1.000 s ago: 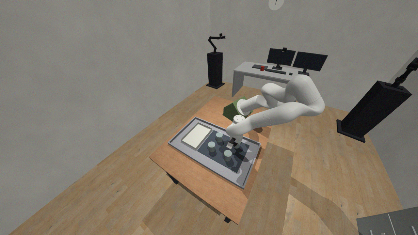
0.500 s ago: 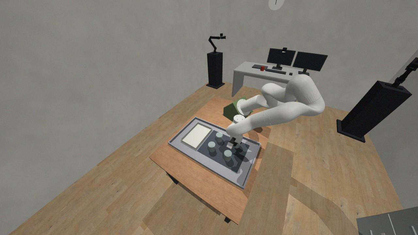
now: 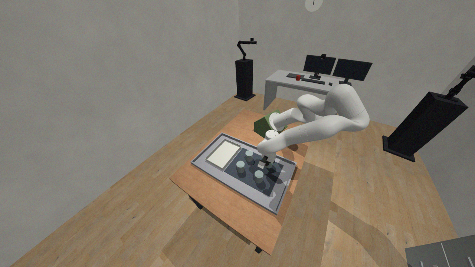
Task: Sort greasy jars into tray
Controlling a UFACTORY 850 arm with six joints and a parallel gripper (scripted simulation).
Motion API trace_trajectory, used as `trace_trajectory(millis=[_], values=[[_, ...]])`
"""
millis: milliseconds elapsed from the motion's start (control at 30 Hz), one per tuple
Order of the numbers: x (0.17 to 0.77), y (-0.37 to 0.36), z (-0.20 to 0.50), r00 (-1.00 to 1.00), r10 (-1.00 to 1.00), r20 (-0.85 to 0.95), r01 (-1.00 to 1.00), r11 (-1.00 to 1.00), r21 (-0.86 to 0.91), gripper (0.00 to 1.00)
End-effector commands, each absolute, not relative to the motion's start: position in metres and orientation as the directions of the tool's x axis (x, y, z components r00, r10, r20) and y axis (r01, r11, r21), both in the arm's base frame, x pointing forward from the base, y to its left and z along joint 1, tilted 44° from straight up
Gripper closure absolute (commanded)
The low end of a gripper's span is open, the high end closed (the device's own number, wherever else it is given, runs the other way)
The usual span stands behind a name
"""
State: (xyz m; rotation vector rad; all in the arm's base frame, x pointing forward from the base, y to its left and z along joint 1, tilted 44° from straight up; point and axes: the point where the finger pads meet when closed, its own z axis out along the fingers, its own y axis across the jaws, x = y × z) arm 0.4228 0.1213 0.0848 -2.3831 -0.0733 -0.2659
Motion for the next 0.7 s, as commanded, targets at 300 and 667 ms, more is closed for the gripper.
trace_trajectory(millis=[300, 667], values=[[0.4215, 0.1202, 0.0856, 0.977, -0.023, 0.213, 0.128, -0.735, -0.666, 1.00], [0.4202, 0.1195, 0.0860, 0.977, -0.023, 0.213, 0.128, -0.735, -0.666, 1.00]])
